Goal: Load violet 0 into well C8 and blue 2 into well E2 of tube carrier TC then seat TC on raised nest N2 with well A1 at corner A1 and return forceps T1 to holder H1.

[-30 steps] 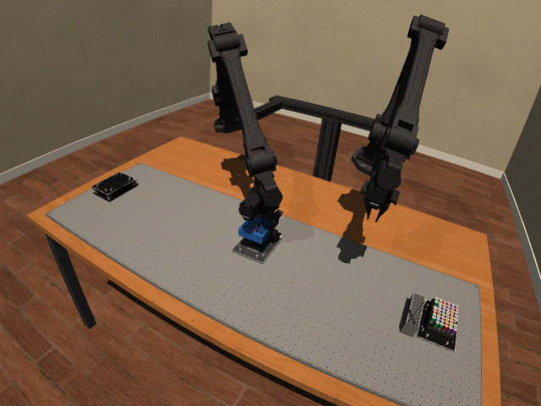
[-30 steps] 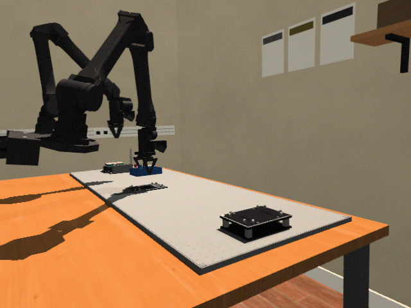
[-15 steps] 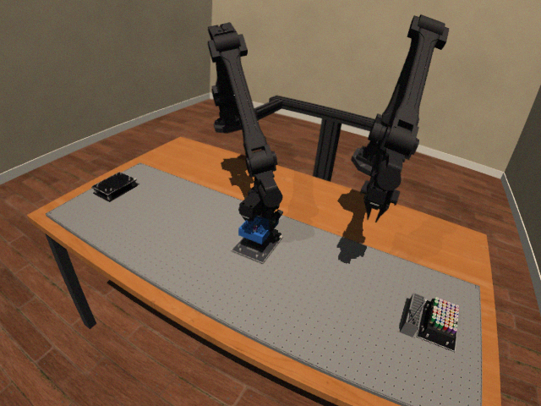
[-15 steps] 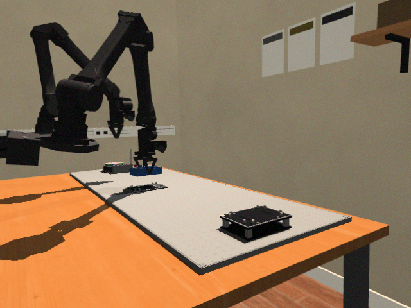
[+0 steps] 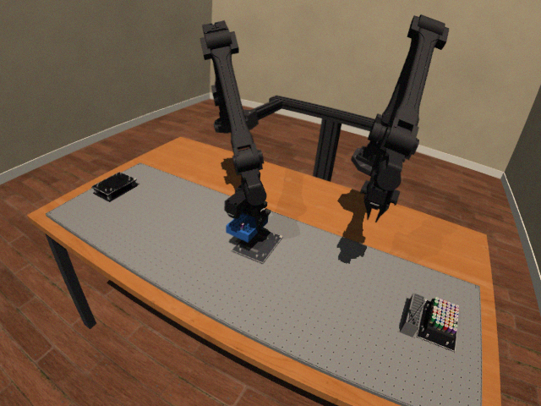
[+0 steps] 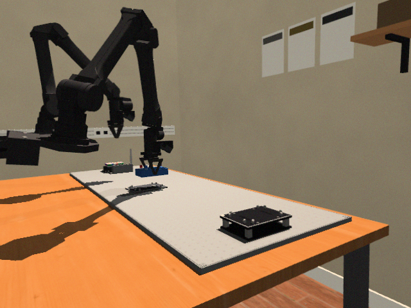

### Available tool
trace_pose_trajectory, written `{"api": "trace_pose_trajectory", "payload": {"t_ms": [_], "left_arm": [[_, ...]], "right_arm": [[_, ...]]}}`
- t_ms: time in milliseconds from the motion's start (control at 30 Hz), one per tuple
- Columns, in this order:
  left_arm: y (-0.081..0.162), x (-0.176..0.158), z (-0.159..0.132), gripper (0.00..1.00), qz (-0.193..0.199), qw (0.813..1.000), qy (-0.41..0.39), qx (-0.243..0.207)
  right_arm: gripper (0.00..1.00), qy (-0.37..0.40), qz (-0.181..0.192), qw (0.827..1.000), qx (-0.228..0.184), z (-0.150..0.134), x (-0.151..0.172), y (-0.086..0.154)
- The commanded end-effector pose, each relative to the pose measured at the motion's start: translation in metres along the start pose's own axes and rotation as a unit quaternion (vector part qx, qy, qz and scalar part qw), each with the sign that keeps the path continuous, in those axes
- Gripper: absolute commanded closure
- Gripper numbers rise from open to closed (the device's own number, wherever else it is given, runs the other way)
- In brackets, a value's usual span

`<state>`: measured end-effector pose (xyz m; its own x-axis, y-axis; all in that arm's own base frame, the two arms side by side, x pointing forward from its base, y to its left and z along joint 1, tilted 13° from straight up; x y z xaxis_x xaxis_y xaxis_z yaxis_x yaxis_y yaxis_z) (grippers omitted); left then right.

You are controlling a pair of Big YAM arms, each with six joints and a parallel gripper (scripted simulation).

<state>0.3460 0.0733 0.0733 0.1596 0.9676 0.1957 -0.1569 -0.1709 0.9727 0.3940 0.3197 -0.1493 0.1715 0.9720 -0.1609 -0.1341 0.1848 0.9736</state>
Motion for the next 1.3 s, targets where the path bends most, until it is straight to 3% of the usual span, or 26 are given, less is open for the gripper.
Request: {"api": "trace_pose_trajectory", "payload": {"t_ms": [0, 1267], "left_arm": [[-0.001, 0.0, -0.002, 0.76, -0.002, 1.0, 0.004, 0.009], [-0.001, 0.0, -0.002, 0.76, -0.002, 1.0, 0.004, 0.009]], "right_arm": [[1.0, 0.013, 0.024, 0.999, -0.019, 0.006, 0.01, 0.026], [1.0, 0.005, 0.02, 1.0, -0.018, 0.026, -0.05, 0.021]]}}
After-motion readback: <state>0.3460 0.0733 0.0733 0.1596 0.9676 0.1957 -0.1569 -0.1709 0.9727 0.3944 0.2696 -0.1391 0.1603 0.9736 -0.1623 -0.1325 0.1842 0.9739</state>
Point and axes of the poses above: on each arm, the point where the finger pads meet when closed, its own y axis back along the fingers, its own x axis across the jaws, z = x × y, the point moved 3 cm from there along y, back along the fingers, and after that the axes turned 10 degrees about -y, right-handed, at the moved point
